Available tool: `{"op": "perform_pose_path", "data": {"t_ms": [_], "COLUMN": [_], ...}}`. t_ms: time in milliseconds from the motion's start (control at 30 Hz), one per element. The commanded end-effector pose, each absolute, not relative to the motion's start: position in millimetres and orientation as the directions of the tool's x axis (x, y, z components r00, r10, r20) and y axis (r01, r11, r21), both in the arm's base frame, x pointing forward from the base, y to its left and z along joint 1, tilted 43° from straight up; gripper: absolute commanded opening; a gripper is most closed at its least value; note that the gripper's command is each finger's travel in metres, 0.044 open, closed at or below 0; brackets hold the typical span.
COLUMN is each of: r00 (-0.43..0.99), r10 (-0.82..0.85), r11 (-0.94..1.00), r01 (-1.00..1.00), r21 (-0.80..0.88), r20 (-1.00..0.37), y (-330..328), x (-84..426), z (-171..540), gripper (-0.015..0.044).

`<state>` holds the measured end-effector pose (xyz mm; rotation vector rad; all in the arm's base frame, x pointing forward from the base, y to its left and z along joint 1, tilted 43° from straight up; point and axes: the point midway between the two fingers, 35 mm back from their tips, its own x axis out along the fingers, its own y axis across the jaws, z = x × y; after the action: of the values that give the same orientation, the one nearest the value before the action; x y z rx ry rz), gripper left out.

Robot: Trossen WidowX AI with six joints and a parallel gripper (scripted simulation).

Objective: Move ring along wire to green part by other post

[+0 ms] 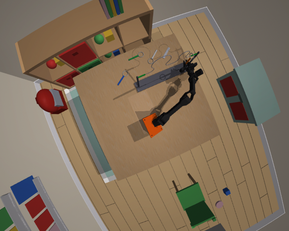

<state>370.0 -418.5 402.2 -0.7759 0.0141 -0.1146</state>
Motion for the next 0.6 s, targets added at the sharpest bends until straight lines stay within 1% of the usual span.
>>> {"op": "perform_pose_path", "data": {"t_ms": [0,233,567], "r00": [0.994,0.994,0.993], "r10": [-0.108,-0.108,-0.111], "r11": [0.708,0.708,0.707], "r01": [0.098,0.098,0.102], "r21": [-0.700,-0.700,-0.700], "r20": [0.030,0.030,0.032], "y": [-418.4,-418.4,-411.2], "x": [369.9,369.9,370.6], "z": [402.4,402.4,409.0], "gripper": [0.0029,-0.0150,-0.0150]}}
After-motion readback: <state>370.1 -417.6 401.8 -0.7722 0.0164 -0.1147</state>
